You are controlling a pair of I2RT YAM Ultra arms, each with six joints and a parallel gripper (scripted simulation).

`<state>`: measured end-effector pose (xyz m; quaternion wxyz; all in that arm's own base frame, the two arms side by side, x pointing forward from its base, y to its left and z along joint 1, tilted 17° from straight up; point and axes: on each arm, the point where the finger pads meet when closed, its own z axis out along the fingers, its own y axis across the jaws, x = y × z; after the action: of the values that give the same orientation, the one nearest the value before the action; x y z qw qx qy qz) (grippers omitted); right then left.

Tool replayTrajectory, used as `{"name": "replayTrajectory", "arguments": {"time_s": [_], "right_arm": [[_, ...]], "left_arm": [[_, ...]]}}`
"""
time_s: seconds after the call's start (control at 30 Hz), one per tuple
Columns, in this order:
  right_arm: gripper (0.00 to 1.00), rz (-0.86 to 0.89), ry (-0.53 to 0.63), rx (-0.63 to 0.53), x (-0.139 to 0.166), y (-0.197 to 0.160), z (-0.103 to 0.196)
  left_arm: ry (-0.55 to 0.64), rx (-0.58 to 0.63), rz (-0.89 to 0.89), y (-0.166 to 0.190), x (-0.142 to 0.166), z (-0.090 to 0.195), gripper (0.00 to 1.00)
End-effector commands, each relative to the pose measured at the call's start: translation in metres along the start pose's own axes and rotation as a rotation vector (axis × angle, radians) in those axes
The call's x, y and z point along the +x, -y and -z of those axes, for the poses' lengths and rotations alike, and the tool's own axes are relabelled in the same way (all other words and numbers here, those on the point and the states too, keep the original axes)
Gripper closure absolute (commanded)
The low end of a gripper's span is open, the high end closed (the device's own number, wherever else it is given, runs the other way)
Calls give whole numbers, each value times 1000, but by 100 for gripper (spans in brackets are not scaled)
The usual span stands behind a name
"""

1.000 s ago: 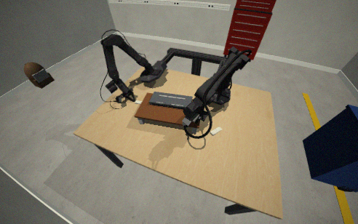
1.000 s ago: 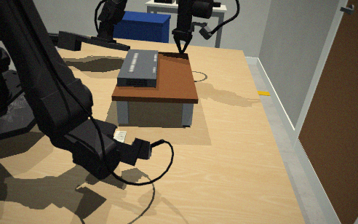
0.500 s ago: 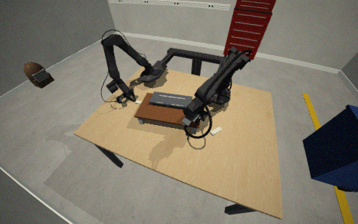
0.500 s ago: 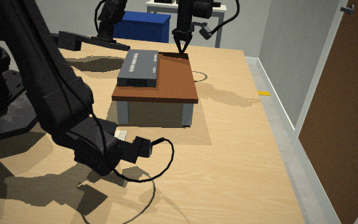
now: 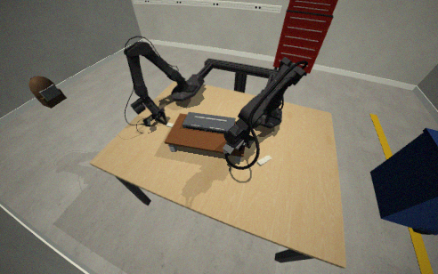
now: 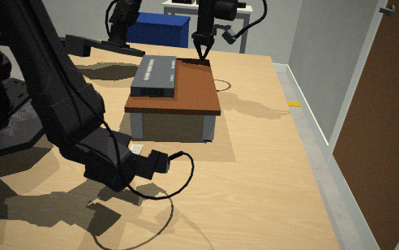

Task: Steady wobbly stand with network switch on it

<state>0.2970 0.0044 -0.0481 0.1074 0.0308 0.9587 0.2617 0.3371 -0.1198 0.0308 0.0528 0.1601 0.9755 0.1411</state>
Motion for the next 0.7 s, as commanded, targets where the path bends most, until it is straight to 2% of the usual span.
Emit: {"name": "replayTrajectory", "arguments": {"time_s": [0.0, 0.67], "right_arm": [[100, 8, 10, -1, 2, -4, -2], [100, 5, 6, -6, 5, -10, -9]], "left_arm": [[35, 5, -1, 3, -11, 3, 100], [35, 5, -1, 3, -11, 3, 100]]}}
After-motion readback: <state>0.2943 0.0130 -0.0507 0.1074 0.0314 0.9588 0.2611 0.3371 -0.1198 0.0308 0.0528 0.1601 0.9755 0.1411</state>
